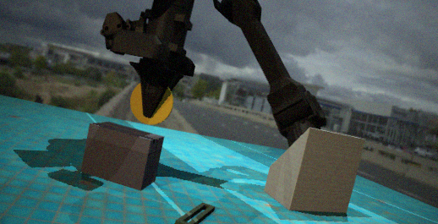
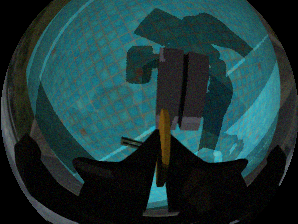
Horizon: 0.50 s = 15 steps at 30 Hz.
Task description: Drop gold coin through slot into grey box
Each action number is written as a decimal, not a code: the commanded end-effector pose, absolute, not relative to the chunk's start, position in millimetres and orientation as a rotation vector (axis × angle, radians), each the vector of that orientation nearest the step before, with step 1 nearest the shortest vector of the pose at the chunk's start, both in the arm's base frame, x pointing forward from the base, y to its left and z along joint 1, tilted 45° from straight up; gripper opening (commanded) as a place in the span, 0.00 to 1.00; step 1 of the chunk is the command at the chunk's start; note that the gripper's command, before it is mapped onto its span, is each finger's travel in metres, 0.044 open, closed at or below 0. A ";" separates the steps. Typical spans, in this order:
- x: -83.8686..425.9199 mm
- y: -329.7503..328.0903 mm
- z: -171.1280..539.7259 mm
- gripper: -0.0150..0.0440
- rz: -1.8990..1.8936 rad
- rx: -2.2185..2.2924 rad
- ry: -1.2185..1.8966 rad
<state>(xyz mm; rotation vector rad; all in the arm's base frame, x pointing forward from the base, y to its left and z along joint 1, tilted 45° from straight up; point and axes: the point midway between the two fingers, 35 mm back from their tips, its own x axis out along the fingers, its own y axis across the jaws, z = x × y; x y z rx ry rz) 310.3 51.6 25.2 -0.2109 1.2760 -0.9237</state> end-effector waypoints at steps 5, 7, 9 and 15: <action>322.3 38.1 39.8 0.25 -0.923 -0.215 1.269; 324.4 34.5 42.8 0.25 -0.924 -0.216 1.269; 326.5 30.9 45.9 0.25 -0.926 -0.217 1.268; 331.0 22.5 52.9 0.25 -0.930 -0.219 1.266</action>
